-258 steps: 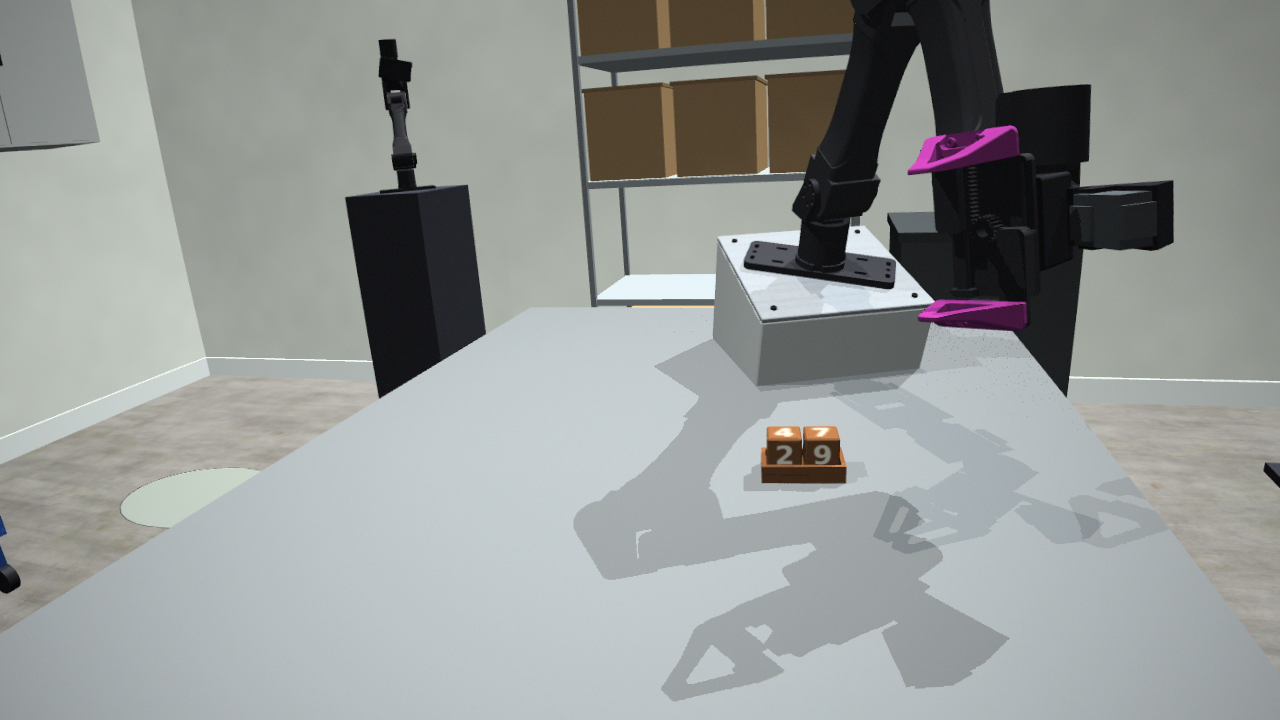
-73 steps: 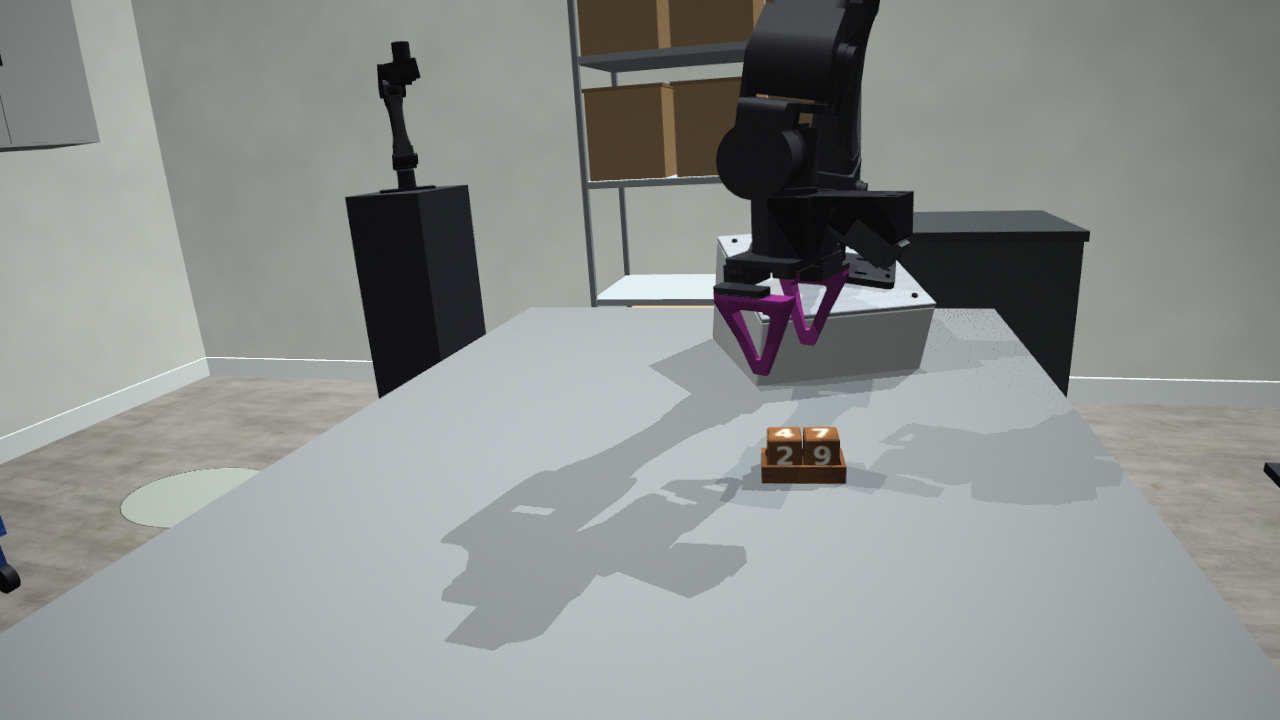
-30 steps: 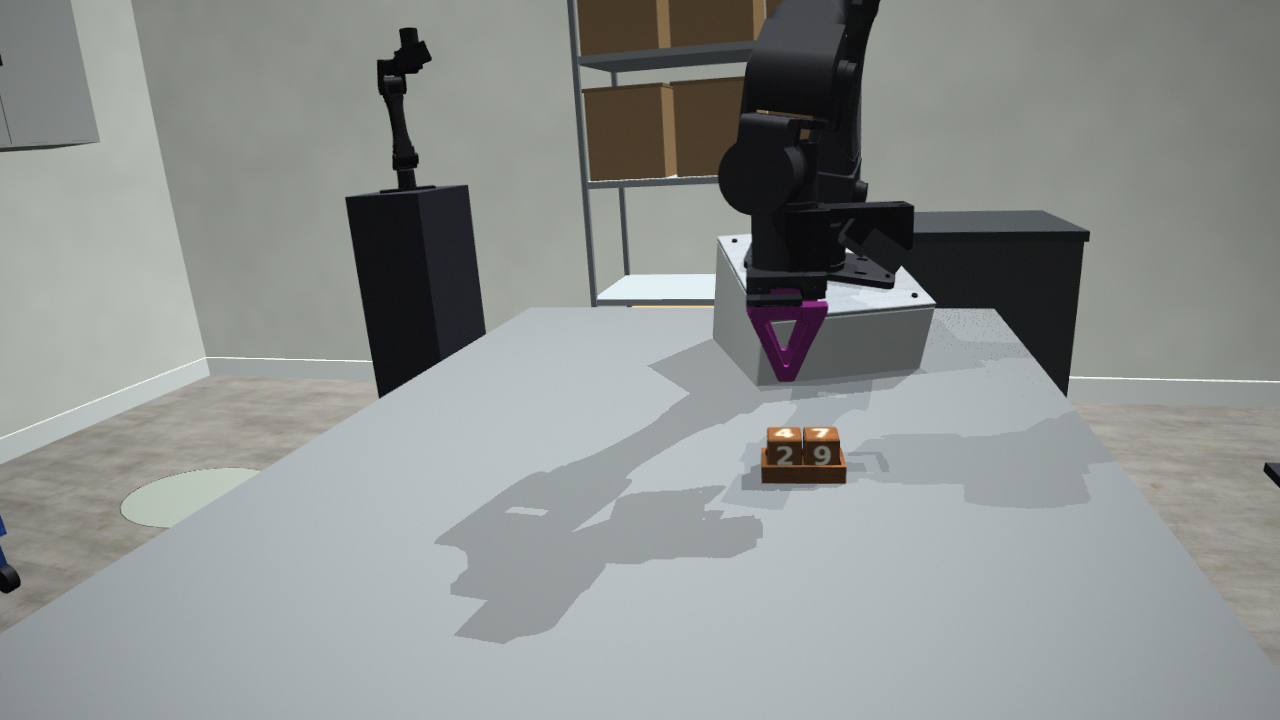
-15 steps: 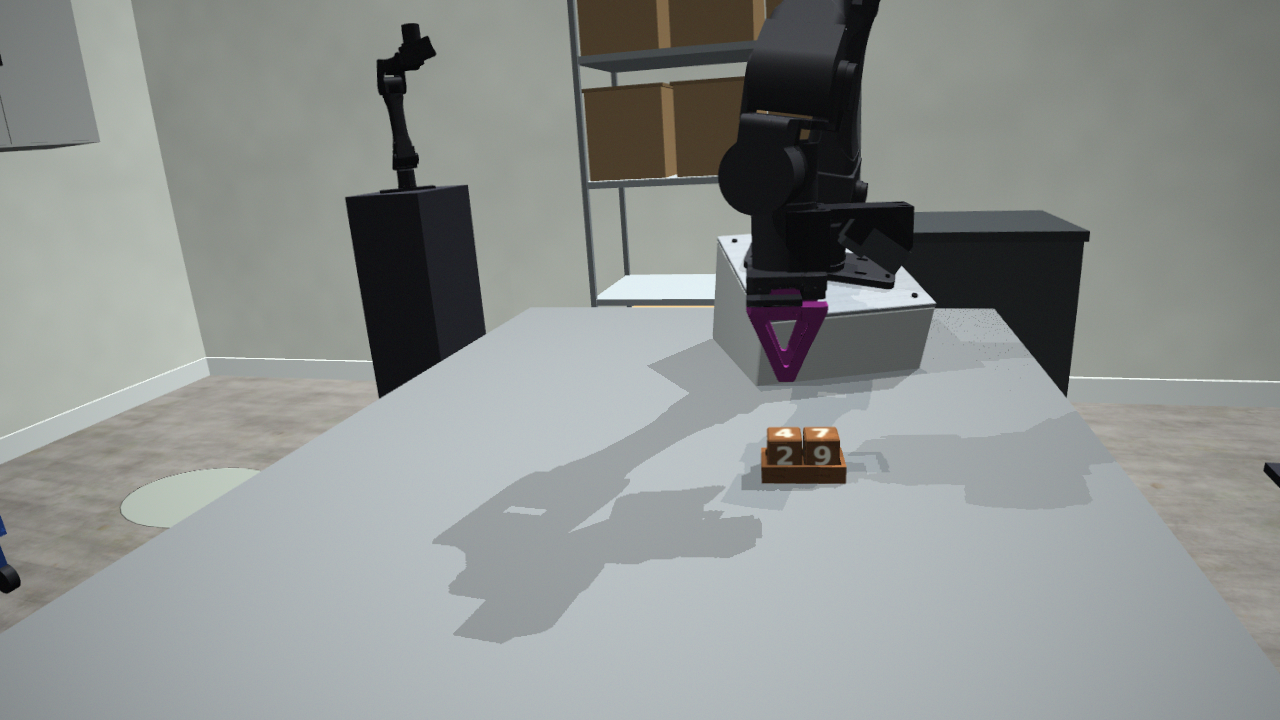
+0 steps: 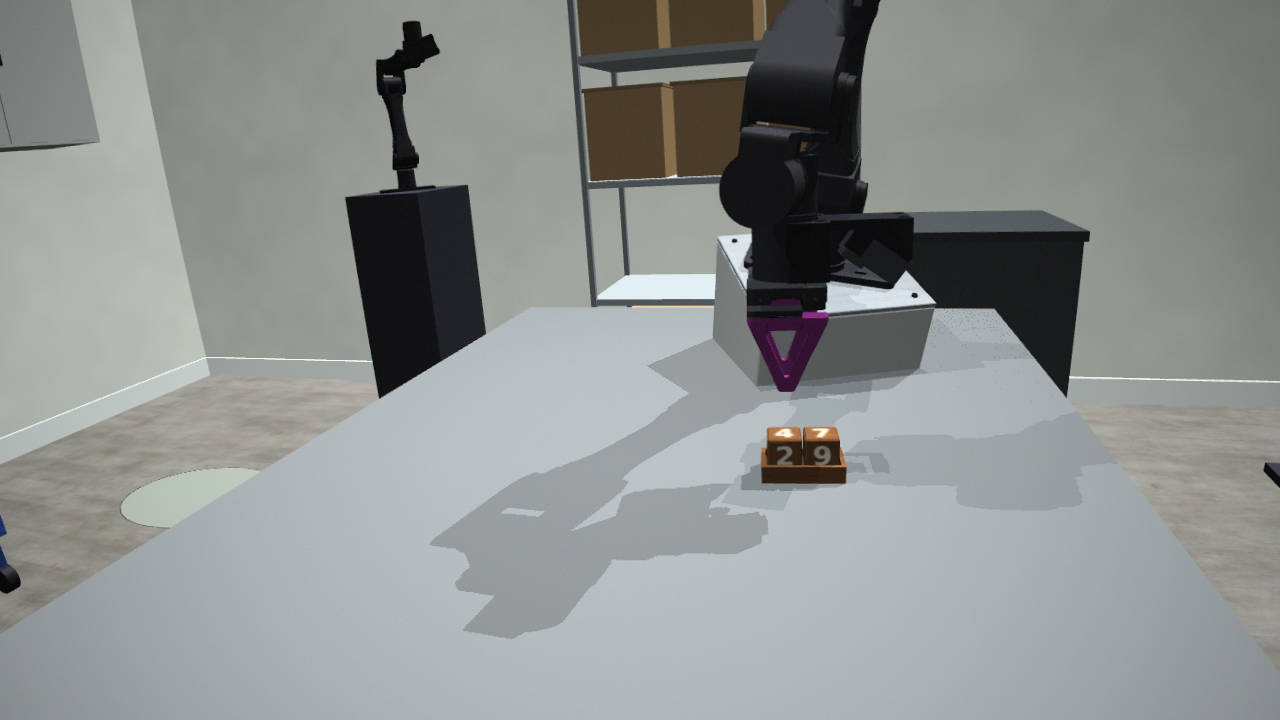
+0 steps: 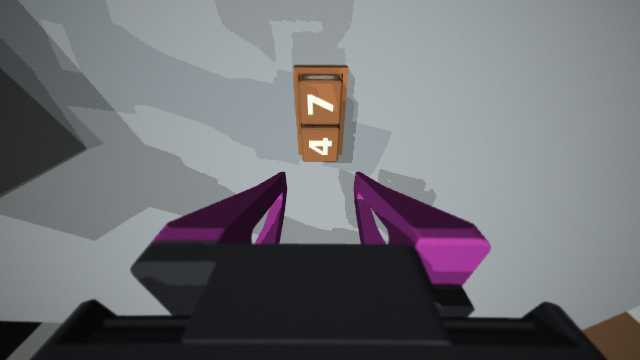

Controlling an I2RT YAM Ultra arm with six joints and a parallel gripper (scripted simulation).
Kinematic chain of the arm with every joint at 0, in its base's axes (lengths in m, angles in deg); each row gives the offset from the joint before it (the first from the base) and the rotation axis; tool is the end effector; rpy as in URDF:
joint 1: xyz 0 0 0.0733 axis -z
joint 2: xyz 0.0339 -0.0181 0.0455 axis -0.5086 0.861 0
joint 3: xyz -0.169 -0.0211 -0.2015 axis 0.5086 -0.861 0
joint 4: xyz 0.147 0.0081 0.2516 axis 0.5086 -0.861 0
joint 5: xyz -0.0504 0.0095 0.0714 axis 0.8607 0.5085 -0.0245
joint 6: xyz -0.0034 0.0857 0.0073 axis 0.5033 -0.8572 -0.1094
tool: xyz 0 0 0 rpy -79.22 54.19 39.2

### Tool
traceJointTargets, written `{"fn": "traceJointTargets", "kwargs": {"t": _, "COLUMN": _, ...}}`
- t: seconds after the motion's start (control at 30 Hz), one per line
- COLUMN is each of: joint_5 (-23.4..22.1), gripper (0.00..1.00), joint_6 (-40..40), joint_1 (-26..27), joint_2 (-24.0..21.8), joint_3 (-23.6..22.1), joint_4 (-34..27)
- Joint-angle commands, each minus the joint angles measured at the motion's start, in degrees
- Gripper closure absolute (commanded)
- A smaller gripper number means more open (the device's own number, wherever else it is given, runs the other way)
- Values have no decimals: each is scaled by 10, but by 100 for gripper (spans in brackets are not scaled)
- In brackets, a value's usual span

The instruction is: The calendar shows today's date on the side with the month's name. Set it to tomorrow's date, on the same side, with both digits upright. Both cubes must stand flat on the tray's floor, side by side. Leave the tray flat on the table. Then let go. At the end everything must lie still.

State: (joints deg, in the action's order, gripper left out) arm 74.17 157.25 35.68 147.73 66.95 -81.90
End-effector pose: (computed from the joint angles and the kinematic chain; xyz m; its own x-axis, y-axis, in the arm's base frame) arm 0.3533 -0.0179 0.1441 0.1903 -0.9777 -0.0886 -0.9397 -0.1553 -0.3046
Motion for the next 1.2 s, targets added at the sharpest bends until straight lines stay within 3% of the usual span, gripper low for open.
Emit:
{"fn": "traceJointTargets", "kwargs": {"t": 0.0, "joint_5": 0, "gripper": 53, "joint_6": -1, "joint_1": 0, "joint_2": 0, "joint_3": -1, "joint_4": 7}}
{"fn": "traceJointTargets", "kwargs": {"t": 1.17, "joint_5": 3, "gripper": 53, "joint_6": -11, "joint_1": -10, "joint_2": 51, "joint_3": -31, "joint_4": 90}}
